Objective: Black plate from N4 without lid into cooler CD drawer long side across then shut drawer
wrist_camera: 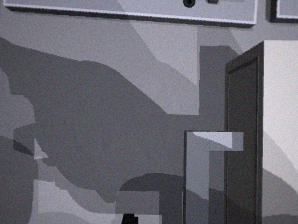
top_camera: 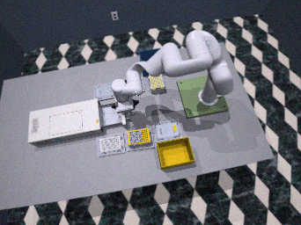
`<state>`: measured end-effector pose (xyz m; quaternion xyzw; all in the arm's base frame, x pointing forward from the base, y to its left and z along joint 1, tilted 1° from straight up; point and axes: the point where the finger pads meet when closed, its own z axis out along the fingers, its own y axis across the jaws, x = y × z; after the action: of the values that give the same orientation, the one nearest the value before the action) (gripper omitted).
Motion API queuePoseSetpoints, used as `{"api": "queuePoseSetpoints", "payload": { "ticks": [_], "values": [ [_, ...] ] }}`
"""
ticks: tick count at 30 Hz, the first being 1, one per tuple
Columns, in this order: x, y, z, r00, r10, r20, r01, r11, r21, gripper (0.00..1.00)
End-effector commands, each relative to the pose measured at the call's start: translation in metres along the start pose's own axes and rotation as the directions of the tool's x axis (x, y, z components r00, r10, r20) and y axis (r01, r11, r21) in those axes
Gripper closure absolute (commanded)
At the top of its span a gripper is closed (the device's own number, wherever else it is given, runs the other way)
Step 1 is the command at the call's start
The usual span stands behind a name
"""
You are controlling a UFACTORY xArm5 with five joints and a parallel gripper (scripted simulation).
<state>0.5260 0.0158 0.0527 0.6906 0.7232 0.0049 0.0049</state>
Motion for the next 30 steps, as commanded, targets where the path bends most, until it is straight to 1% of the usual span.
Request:
{"api": "queuePoseSetpoints", "payload": {
  "ticks": [1, 30],
  "values": [
    [0.0, -0.001, -0.002, 1.0, 0.0, 0.011, 0.0, 1.0, -0.004, 0.12],
    [0.0, -0.037, -0.002, 1.0, 0.0, 0.011, 0.0, 1.0, -0.004, 0.12]
  ]
}}
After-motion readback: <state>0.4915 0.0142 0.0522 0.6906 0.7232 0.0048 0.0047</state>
